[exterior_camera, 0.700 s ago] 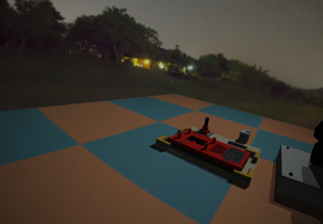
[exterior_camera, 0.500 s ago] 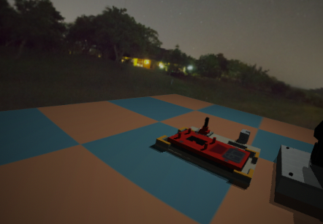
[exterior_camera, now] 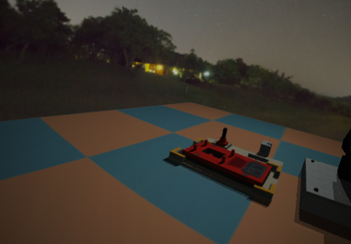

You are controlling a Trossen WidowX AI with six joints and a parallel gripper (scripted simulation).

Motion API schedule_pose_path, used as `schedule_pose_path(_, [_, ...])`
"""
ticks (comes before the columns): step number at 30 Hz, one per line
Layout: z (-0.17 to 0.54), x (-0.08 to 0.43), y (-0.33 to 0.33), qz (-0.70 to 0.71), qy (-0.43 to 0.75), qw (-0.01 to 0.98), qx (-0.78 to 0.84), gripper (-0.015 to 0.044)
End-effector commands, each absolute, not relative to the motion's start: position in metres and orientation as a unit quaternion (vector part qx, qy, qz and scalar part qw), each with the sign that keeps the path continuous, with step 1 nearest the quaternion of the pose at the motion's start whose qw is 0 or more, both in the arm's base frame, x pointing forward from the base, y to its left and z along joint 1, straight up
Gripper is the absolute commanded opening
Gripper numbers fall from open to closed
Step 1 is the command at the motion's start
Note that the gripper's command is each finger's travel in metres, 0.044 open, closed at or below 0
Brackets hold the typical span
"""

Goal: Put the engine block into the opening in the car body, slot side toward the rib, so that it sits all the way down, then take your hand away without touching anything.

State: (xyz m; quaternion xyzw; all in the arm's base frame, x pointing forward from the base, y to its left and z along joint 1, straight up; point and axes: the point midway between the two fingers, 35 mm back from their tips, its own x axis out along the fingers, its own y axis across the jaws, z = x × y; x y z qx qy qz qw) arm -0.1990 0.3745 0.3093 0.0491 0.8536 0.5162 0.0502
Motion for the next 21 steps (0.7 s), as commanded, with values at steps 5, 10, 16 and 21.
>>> schedule_pose_path(5, [0.296,-0.148,0.403,0.450,0.875,0.115,0.136,0.0440])
schedule_pose_path(10, [0.288,-0.108,0.418,0.404,0.880,0.155,0.197,0.0440])
schedule_pose_path(16, [0.276,-0.059,0.429,0.337,0.882,0.195,0.266,0.0440])
schedule_pose_path(21, [0.265,-0.017,0.433,0.279,0.876,0.223,0.323,0.0440])
